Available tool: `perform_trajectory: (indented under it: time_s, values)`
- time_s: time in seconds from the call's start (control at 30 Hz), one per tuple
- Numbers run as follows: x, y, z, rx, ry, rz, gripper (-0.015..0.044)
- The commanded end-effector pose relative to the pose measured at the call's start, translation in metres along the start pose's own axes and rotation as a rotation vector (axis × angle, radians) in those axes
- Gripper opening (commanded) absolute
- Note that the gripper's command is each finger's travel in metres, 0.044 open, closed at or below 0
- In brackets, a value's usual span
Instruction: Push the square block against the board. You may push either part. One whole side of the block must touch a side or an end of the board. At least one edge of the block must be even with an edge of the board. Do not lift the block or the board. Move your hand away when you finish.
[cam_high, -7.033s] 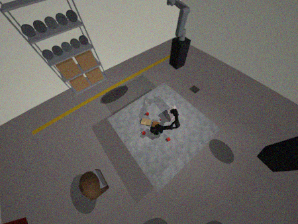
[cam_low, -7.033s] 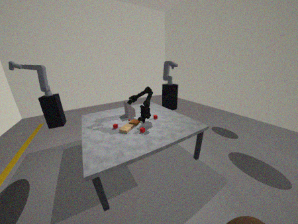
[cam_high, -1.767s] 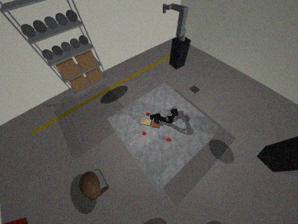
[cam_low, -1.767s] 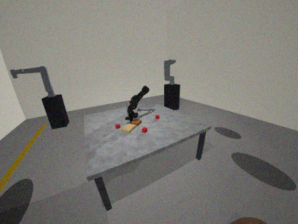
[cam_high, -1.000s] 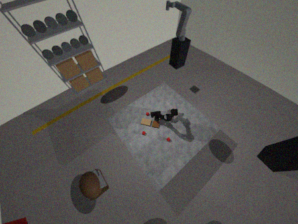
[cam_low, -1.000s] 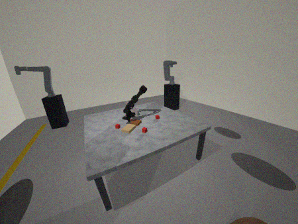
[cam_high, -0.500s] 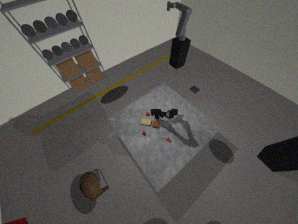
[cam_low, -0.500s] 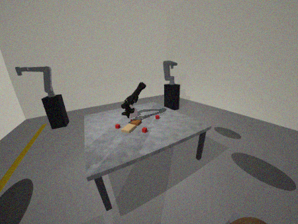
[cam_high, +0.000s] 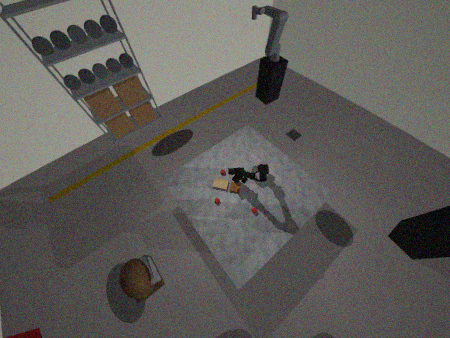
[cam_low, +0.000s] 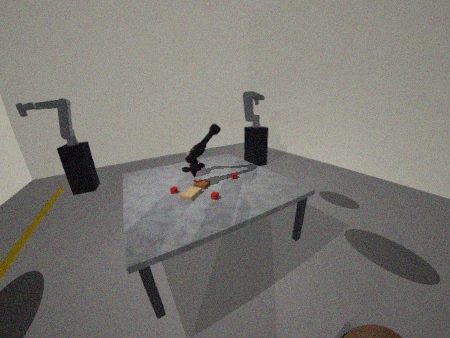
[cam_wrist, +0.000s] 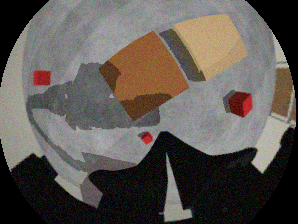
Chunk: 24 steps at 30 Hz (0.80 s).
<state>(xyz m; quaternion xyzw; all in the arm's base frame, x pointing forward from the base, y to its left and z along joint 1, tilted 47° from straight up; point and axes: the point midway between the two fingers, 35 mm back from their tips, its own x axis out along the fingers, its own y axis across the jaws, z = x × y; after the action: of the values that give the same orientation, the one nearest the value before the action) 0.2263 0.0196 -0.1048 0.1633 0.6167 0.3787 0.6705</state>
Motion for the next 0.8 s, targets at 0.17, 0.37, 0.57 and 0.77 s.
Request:
perform_trajectory:
  time_s: [0.17, 0.37, 0.57, 0.77]
  values:
    - [-0.002, 0.021, 0.015, 0.288, -0.01, 0.0, 0.0]
    - [-0.002, 0.037, 0.023, 0.493, -0.011, 0.003, 0.0]
    - [-0.001, 0.054, 0.03, 0.697, -0.01, 0.009, 0.0]
    - [0.0, 0.071, 0.036, 0.901, -0.006, 0.018, 0.0]
